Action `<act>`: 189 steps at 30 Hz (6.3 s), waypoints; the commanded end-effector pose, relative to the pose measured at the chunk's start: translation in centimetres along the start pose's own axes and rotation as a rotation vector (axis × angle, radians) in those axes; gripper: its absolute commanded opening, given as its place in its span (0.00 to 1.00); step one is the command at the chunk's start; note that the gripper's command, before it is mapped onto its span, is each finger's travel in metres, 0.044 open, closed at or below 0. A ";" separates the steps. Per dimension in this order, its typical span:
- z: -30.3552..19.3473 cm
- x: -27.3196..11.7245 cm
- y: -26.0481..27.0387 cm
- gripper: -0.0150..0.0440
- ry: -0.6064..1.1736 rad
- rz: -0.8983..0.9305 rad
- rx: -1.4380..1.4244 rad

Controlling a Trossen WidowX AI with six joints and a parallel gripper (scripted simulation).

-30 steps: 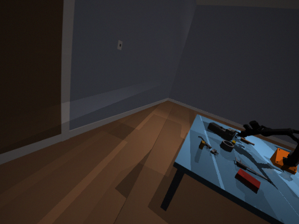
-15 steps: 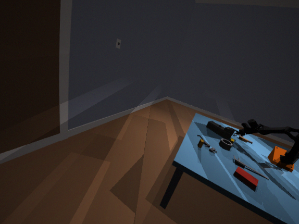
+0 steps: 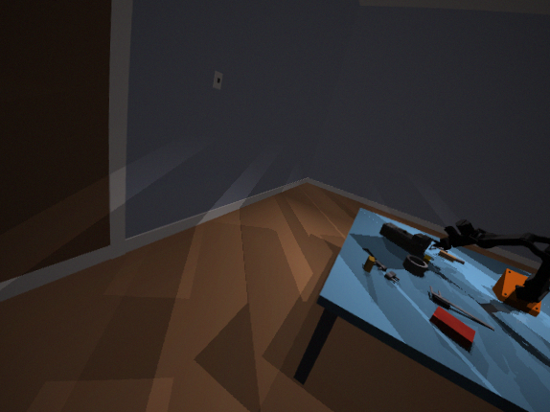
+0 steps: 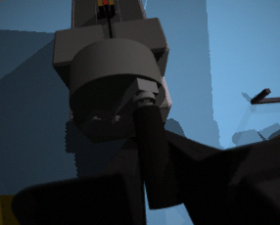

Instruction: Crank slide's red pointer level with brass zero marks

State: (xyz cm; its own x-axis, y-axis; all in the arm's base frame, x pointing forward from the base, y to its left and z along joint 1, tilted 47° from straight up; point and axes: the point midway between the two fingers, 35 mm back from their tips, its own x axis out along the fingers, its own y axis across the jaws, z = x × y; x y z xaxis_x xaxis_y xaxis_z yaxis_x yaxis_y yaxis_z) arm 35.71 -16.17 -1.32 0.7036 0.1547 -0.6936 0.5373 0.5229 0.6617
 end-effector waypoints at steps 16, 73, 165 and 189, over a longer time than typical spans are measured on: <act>-0.5 0.5 -0.9 0.25 0.000 -0.003 0.003; -2.3 2.4 -1.4 0.25 0.001 -0.002 0.004; 2.8 -2.1 -1.1 1.00 0.001 -0.005 0.001; 11.8 -4.7 -0.5 1.00 0.038 0.082 -0.101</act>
State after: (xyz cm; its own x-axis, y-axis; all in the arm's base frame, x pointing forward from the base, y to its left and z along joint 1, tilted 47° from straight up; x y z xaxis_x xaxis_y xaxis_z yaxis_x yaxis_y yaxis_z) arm 36.65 -26.45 4.91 0.7150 0.2145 -0.6654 0.4608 0.5712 0.6793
